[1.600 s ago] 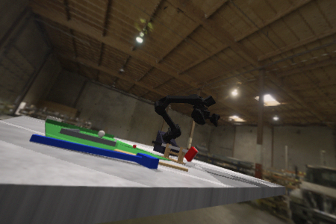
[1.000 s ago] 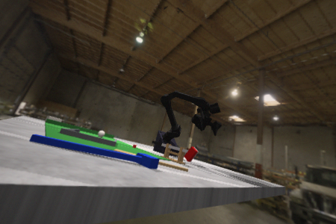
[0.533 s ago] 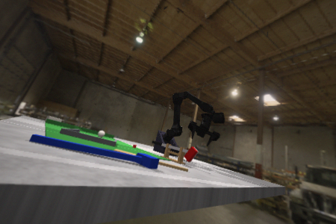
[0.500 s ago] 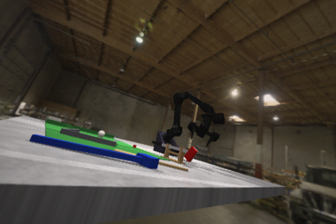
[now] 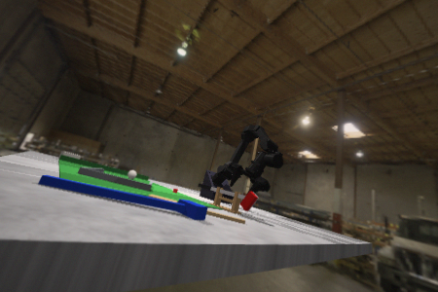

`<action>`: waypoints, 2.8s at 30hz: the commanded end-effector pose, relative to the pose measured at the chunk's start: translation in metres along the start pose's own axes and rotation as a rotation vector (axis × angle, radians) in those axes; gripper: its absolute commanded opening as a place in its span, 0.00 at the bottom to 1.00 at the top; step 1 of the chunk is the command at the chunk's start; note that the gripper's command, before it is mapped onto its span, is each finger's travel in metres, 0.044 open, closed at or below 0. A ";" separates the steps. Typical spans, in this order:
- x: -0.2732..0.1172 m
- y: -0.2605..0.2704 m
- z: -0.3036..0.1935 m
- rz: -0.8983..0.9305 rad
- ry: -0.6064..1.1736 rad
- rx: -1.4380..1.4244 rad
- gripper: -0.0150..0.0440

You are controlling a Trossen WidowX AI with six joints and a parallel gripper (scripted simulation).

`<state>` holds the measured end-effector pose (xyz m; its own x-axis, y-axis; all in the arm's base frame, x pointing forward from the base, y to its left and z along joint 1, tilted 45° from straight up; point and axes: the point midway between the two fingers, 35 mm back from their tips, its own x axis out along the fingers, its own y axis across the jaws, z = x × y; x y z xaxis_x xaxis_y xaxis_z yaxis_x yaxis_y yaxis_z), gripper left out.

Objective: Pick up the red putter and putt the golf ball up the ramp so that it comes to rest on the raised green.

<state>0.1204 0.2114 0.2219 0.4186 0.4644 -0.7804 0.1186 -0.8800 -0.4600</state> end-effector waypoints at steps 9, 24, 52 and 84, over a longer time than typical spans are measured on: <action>0.035 0.056 -0.082 0.128 -0.023 0.472 1.00; 0.058 0.133 -0.063 0.013 -0.560 1.319 1.00; 0.073 0.137 -0.062 -0.153 -0.710 1.635 1.00; 0.110 0.124 -0.049 -0.157 -0.712 1.631 0.87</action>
<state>0.2251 0.1482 0.0996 0.0090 0.8639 -0.5035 -0.9928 -0.0525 -0.1079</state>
